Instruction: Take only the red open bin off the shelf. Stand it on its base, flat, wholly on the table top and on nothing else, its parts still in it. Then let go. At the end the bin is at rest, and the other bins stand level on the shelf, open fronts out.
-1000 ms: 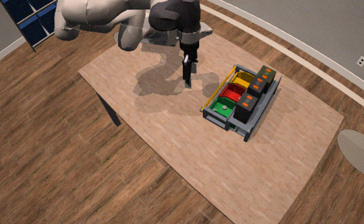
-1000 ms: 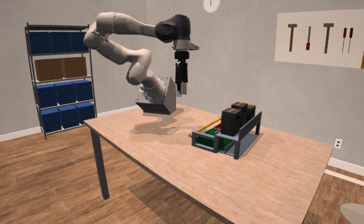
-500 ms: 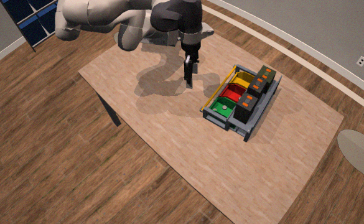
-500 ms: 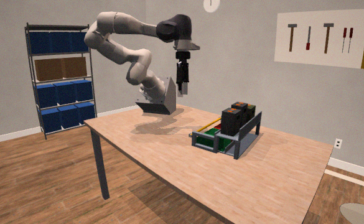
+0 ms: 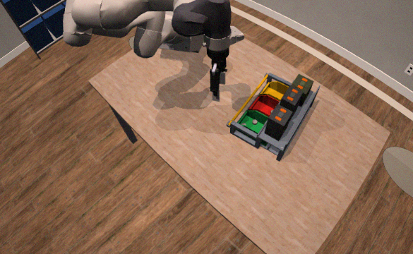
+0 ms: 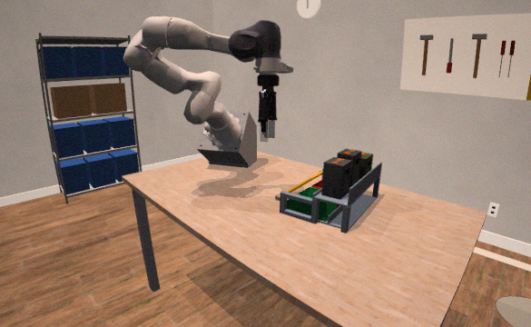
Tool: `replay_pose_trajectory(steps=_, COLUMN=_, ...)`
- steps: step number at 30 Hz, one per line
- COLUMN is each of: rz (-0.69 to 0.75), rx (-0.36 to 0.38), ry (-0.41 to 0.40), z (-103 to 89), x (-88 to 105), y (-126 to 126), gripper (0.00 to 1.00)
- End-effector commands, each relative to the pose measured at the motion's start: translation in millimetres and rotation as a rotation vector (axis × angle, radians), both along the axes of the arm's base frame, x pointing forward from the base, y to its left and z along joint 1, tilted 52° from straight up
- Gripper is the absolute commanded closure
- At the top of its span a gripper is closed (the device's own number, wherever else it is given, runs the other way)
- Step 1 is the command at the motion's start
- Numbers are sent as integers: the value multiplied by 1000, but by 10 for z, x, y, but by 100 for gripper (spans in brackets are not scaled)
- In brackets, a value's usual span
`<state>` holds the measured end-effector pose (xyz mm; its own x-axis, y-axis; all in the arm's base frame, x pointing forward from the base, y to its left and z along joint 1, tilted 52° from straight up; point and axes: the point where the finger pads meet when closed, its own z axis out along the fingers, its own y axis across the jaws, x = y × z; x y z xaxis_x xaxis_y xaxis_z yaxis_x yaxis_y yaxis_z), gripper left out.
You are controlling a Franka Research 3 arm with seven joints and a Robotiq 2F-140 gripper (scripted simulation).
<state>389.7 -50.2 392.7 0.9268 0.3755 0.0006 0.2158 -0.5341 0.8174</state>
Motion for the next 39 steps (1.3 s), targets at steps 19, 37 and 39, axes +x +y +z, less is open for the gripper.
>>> replay_pose_trajectory(steps=19, rz=209, rx=0, ry=0, z=1, x=14, y=550, gripper=43)
replay_pose_trajectory(steps=37, rz=209, rx=0, ry=0, z=-1, x=28, y=1020, gripper=43)
replay_pose_trajectory(steps=39, rz=218, rx=-3, ry=3, z=1, x=31, y=984, gripper=43)
